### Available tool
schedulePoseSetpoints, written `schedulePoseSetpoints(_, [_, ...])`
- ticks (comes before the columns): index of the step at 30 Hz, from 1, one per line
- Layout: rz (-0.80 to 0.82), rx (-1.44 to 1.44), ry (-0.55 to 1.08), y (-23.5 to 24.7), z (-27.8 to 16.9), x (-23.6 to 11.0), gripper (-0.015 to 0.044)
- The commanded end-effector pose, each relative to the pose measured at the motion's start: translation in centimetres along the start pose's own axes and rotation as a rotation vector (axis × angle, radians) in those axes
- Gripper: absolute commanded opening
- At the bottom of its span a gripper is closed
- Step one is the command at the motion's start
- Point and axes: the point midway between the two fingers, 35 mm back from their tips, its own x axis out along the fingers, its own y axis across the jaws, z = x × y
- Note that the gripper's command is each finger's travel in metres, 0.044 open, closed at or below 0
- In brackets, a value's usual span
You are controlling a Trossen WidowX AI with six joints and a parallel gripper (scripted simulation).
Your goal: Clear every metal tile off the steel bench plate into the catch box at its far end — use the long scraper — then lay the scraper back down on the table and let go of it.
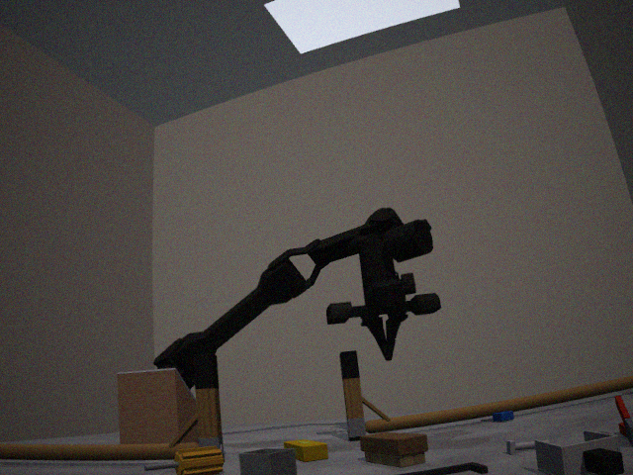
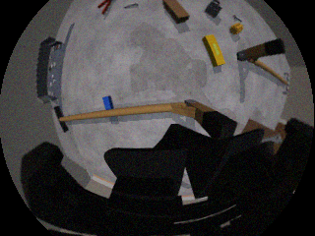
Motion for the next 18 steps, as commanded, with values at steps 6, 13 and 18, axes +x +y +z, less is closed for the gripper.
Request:
schedulePoseSetpoints(6, [-0.004, 0.009, -0.002, -0.1, 0.1, 1.3, 0.0])
schedulePoseSetpoints(13, [-0.003, 0.009, -0.002, -0.1, 0.1, 2.6, 0.0])
schedulePoseSetpoints(18, [-0.003, 0.009, -0.001, -0.1, 0.1, 3.5, 0.0])
